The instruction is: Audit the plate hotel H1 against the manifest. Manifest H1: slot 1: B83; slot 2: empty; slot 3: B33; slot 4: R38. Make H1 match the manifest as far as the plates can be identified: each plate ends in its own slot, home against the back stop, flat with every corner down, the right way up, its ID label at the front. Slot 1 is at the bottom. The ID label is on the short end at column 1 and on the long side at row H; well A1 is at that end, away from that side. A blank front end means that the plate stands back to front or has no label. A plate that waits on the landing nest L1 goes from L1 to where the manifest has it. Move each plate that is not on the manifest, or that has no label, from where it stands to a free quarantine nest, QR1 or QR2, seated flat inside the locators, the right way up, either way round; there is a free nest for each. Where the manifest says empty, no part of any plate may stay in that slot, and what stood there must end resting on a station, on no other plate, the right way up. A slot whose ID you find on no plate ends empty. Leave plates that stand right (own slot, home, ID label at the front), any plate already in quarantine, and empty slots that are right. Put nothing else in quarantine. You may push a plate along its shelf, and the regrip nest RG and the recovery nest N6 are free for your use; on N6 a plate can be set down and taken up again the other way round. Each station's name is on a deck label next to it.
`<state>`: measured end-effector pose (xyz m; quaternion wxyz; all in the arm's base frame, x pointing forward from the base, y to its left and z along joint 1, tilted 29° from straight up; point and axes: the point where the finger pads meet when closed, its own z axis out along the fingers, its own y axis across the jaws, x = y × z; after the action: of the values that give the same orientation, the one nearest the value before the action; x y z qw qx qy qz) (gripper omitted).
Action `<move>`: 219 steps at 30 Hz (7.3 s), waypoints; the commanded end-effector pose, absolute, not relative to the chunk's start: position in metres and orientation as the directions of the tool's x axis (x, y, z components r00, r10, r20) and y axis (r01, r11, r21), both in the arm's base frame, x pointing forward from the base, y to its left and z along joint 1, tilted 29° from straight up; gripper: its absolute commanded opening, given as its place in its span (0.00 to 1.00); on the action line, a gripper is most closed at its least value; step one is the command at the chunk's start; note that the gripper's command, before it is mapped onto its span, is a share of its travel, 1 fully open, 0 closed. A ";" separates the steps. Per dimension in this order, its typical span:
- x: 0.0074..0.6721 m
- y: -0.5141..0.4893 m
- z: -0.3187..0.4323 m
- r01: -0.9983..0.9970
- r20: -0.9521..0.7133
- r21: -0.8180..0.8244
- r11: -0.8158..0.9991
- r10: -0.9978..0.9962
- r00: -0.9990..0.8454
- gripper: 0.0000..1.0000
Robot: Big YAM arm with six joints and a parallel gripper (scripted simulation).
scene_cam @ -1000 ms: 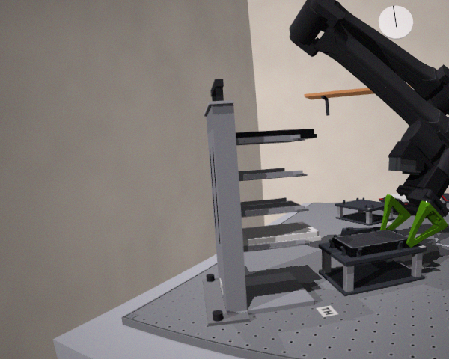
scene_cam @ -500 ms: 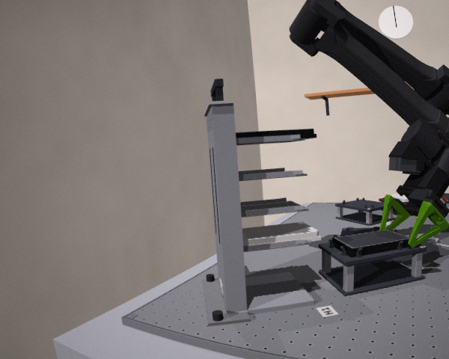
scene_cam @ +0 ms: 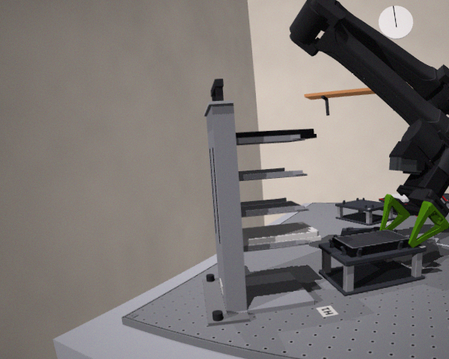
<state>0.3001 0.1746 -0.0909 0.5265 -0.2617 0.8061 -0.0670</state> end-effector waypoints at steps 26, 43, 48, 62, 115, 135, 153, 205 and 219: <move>0.275 0.180 -0.049 -0.349 -0.828 -0.374 0.859 -0.479 -0.291 1.00; 0.264 0.185 -0.029 -0.347 -0.832 -0.372 0.861 -0.475 -0.287 1.00; 0.261 0.188 -0.022 -0.346 -0.835 -0.369 0.862 -0.472 -0.285 1.00; 0.250 0.198 0.006 -0.344 -0.839 -0.365 0.865 -0.466 -0.282 1.00; 0.222 0.306 0.055 -0.628 -0.521 -0.583 0.515 -0.830 -0.198 1.00; 0.217 0.365 0.041 -0.779 -0.199 -0.607 0.157 -0.979 -0.043 1.00; 0.220 0.407 0.029 -0.844 0.092 -0.513 -0.156 -0.988 0.126 1.00; 0.259 0.371 -0.062 -0.837 0.369 -0.306 -0.453 -0.867 0.335 1.00; 0.255 0.381 -0.052 -0.832 0.354 -0.321 -0.453 -0.872 0.338 1.00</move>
<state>0.2528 0.3667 -0.0605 0.0252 -0.8149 0.5242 -0.2461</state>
